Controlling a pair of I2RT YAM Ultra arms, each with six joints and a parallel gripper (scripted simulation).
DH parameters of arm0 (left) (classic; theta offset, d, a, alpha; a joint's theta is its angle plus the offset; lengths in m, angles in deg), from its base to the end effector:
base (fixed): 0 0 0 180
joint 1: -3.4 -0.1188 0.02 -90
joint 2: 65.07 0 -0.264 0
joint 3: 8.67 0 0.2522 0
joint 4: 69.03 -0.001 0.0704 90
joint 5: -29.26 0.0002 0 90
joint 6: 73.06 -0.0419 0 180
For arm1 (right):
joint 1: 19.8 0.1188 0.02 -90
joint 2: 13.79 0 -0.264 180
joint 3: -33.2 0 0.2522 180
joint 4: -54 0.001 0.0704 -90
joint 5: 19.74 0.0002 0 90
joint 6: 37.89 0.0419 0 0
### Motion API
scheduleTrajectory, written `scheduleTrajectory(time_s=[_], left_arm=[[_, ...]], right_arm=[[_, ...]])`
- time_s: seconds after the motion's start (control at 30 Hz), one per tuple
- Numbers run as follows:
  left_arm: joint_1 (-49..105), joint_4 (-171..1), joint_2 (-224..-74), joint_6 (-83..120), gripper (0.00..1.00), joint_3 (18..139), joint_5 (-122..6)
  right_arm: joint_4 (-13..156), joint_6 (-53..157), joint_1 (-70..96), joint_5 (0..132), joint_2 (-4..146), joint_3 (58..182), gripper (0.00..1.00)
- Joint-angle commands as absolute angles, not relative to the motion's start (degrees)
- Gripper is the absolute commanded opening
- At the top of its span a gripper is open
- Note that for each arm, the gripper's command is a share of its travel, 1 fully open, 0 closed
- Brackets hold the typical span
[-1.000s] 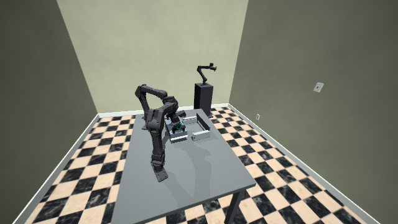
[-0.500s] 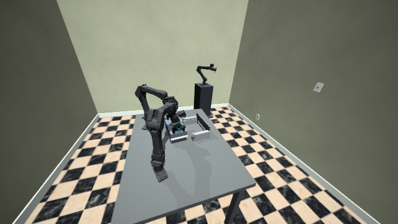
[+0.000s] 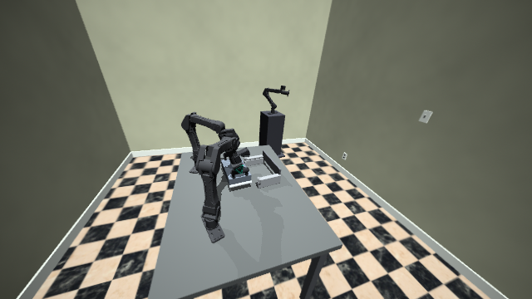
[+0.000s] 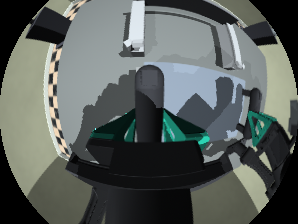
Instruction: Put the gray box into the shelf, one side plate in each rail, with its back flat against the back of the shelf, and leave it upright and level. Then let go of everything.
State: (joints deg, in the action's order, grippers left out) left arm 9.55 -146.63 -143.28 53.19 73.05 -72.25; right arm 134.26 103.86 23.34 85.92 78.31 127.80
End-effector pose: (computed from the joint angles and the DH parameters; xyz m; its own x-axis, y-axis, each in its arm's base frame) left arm 0.2477 -0.0173 0.2854 -0.8010 -0.4965 -0.3345 -0.5246 0.8513 -0.0073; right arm 0.2295 0.2010 0.2854 -0.9257 0.1688 -0.3384 0.1782 0.9840 0.0032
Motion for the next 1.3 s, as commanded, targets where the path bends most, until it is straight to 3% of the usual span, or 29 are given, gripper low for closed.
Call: scheduleTrajectory(time_s=[0.0, 1.27], left_arm=[[8.9, -143.7, -140.5, 52.4, 0.15, 76.9, -75.1], [1.6, -140.8, -152.2, 45.7, 0.15, 85.7, -72.8]], right_arm=[[132.6, 103.4, 22.3, 88.9, 75.4, 131.7, 0.15], [131.3, 95.3, 14.2, 86.4, 84.1, 140.4, 0.15]])
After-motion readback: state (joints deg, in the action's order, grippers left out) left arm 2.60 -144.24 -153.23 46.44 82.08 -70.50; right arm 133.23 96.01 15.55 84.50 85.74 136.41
